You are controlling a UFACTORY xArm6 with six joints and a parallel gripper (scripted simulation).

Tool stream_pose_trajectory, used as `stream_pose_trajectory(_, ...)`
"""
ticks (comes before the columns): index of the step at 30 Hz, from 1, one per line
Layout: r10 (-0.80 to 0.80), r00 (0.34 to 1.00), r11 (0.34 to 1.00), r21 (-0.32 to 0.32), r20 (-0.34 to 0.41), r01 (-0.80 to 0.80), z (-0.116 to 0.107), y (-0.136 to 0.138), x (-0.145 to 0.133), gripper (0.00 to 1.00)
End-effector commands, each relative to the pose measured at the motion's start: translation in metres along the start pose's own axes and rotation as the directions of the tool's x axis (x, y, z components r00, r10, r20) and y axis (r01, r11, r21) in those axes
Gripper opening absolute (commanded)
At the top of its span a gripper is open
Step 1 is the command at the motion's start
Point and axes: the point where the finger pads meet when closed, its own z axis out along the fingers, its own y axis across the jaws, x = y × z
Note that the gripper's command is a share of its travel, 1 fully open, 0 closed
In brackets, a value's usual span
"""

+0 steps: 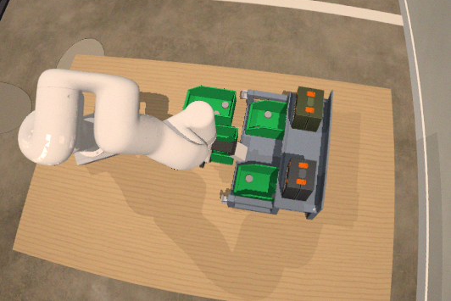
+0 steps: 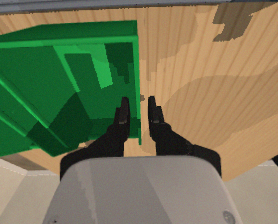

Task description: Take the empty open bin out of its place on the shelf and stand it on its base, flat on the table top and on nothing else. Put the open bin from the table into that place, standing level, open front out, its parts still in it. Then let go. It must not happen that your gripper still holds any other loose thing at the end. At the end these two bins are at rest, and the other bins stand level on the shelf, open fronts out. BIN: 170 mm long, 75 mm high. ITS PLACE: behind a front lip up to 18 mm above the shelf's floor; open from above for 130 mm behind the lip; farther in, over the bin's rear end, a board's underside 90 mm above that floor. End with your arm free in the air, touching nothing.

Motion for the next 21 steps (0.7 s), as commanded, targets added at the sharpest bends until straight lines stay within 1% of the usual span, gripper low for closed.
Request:
stream_pose_trajectory(1, 0.0, 1.0, 1.0, 0.001, -0.003, 0.0, -0.0008, -0.0002, 0.0012, 0.26)
stream_pose_trajectory(2, 0.0, 1.0, 1.0, 0.001, -0.003, 0.0, -0.0008, -0.0002, 0.0012, 0.0)
stream_pose_trajectory(21, 0.0, 1.0, 1.0, 0.001, -0.003, 0.0, -0.0008, -0.0002, 0.0012, 0.0)
